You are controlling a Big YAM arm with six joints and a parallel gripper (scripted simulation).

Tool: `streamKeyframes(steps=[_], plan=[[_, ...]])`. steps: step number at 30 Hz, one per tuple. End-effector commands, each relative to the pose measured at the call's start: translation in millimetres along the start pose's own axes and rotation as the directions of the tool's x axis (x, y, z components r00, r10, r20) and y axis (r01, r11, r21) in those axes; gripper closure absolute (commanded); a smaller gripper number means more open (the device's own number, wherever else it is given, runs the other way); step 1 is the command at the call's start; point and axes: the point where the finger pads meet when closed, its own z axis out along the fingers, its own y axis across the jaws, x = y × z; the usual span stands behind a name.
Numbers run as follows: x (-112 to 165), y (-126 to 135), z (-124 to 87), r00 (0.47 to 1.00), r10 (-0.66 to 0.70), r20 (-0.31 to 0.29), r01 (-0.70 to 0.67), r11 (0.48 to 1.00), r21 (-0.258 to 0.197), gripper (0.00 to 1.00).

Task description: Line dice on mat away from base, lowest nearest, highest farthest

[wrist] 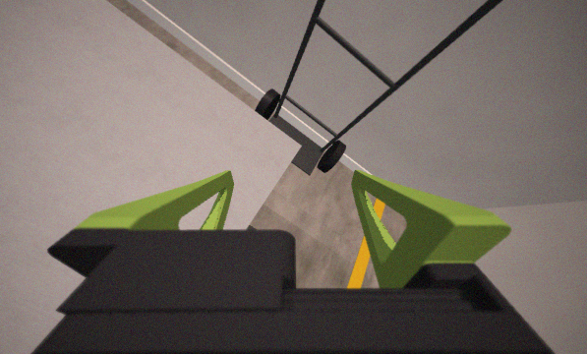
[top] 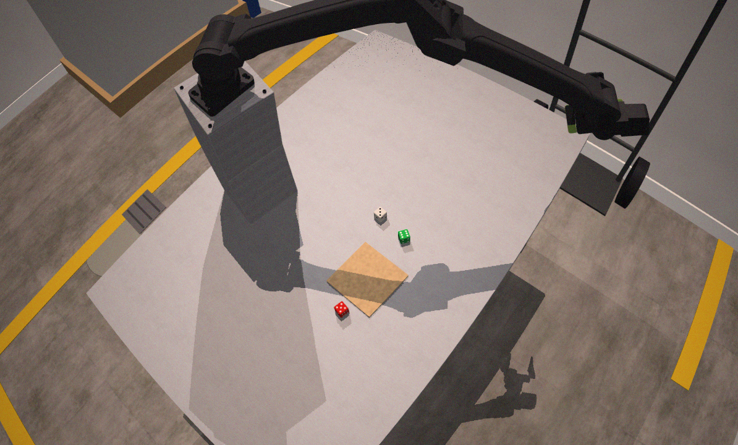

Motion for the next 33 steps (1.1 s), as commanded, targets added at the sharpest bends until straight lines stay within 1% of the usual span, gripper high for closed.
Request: streamKeyframes(steps=[1,17,18,20,22,24,26,28,30,32,33], plan=[[-7,-8,-5,1.0,-0.013,0.001,0.013,1.0,0.011,0.0],[-7,-8,-5,1.0,-0.013,0.001,0.013,1.0,0.011,0.0],[-51,-60,-37,0.995,-0.101,0.003,0.101,0.991,0.089,0.0],[-50,-62,-38,0.996,-0.091,0.001,0.09,0.992,0.094,0.0],[-34,-37,-27,0.999,-0.038,-0.004,0.038,0.998,0.056,0.0],[-26,-35,-30,1.0,-0.01,-0.015,0.011,0.998,0.06,0.0],[-11,-28,-34,0.999,0.04,-0.034,-0.038,0.997,0.063,0.0],[-6,-23,-36,0.994,0.094,-0.053,-0.091,0.994,0.066,0.0],[5,-12,-35,0.983,0.169,-0.078,-0.164,0.984,0.07,0.0],[16,3,-36,0.959,0.26,-0.108,-0.253,0.964,0.08,0.0],[16,3,-36,0.959,0.26,-0.108,-0.253,0.964,0.08,0.0]])
